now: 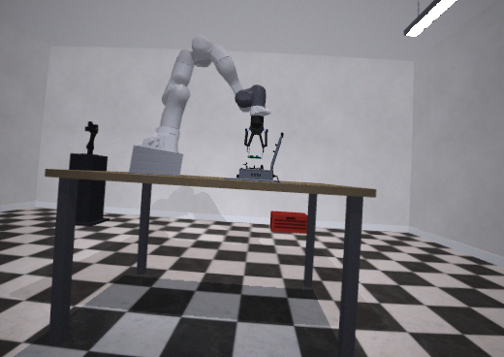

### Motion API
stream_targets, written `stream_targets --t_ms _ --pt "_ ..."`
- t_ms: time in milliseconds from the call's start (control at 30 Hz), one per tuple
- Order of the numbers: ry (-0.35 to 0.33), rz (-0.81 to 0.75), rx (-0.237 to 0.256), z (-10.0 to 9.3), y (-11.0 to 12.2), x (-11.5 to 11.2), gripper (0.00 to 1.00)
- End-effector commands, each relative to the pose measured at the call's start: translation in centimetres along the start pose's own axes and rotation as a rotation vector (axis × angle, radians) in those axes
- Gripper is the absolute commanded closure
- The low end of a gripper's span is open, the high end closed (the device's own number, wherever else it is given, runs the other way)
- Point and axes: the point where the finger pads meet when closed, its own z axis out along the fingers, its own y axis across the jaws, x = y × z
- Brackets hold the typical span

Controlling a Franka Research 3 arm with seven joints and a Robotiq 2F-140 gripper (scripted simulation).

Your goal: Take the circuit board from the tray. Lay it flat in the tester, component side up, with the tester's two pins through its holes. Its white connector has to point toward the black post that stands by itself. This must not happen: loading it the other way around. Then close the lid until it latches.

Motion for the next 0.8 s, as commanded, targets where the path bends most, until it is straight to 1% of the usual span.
stream_targets --t_ms 0,767 --pt "-0.001 -0.006 -0.001 -0.02 -0.04 -0.03 0.54" --pt "-0.001 -0.016 -0.001 -0.02 -0.04 -0.03 0.54"
